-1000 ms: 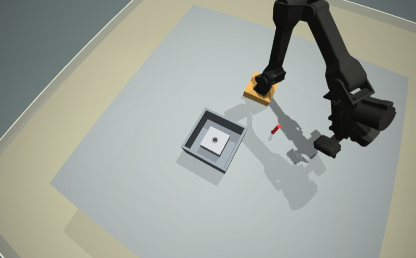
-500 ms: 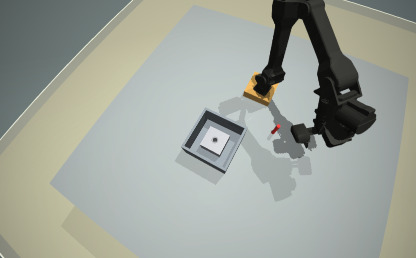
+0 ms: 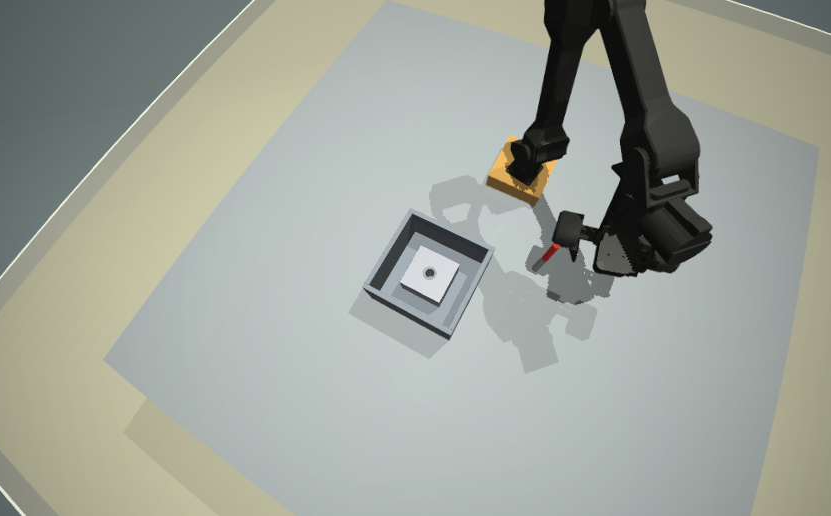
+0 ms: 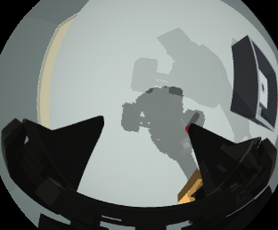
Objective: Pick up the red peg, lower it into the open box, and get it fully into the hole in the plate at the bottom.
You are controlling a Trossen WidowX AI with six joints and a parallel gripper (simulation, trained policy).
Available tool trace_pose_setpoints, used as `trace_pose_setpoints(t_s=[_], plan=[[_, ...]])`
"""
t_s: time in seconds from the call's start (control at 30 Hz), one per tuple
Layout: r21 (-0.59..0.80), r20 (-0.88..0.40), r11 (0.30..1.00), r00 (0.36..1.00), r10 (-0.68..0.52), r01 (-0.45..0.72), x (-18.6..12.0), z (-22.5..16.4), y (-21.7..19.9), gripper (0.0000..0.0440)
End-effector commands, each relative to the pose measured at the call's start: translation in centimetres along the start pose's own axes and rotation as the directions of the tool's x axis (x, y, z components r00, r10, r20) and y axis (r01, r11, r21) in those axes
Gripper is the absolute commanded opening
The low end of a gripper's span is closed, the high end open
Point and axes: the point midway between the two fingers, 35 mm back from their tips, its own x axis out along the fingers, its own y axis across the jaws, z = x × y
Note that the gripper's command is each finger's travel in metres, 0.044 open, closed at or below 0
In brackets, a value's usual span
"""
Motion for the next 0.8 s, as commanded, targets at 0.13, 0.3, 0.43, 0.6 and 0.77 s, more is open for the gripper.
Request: trace_pose_setpoints(t_s=[0.13,0.3,0.43,0.6,0.77], plan=[[0.216,-0.056,0.971,0.994,-0.093,0.103,0.4,-1.1,-2.6,0.044],[0.362,-0.098,0.916,0.984,-0.149,0.175,0.7,-1.9,-4.2,0.0439],[0.471,-0.133,0.851,0.973,-0.19,0.231,1.1,-2.5,-5.4,0.0435],[0.587,-0.172,0.756,0.957,-0.235,0.291,2.0,-3.3,-6.7,0.0429],[0.657,-0.183,0.685,0.948,-0.261,0.315,3.6,-3.8,-7.5,0.0427]])
